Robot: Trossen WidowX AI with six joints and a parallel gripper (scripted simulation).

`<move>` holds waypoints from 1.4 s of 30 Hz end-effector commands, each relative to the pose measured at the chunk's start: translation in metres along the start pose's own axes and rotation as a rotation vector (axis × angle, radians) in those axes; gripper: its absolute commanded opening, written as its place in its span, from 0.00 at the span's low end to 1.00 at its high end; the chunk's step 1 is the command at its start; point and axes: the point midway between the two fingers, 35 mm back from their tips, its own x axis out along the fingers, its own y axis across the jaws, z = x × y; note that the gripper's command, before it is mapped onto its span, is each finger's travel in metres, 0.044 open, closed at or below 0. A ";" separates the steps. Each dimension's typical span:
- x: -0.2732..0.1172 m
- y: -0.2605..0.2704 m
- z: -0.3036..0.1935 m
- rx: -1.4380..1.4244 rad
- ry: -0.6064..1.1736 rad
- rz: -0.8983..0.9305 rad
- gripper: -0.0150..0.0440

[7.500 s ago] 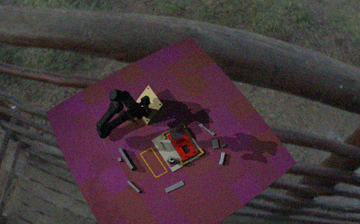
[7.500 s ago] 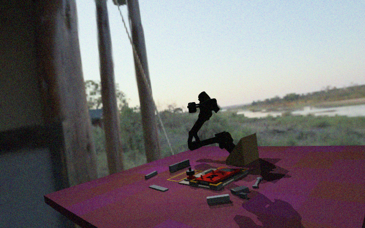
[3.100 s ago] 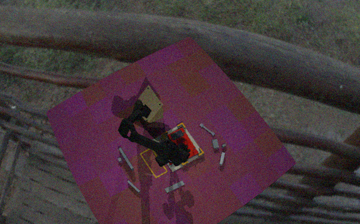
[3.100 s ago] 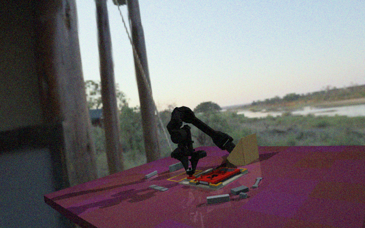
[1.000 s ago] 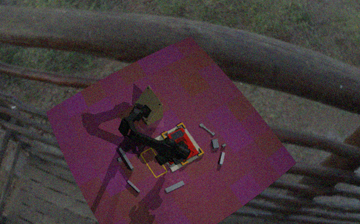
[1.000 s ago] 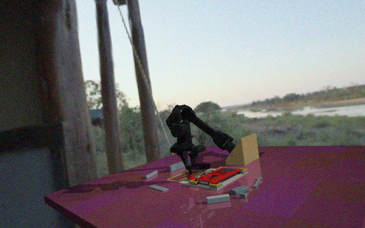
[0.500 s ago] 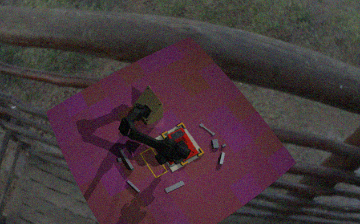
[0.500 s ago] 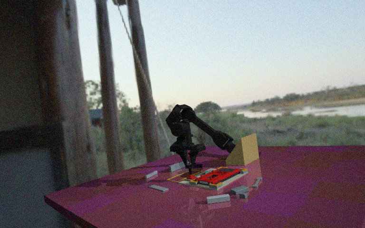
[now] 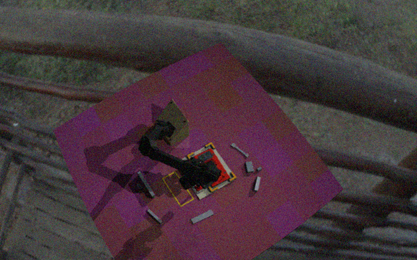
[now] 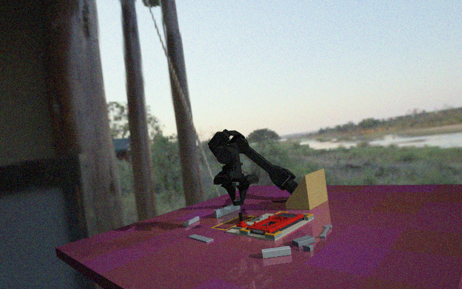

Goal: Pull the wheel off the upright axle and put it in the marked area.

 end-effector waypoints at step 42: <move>0.010 -0.094 -0.056 0.001 0.006 -0.003 0.25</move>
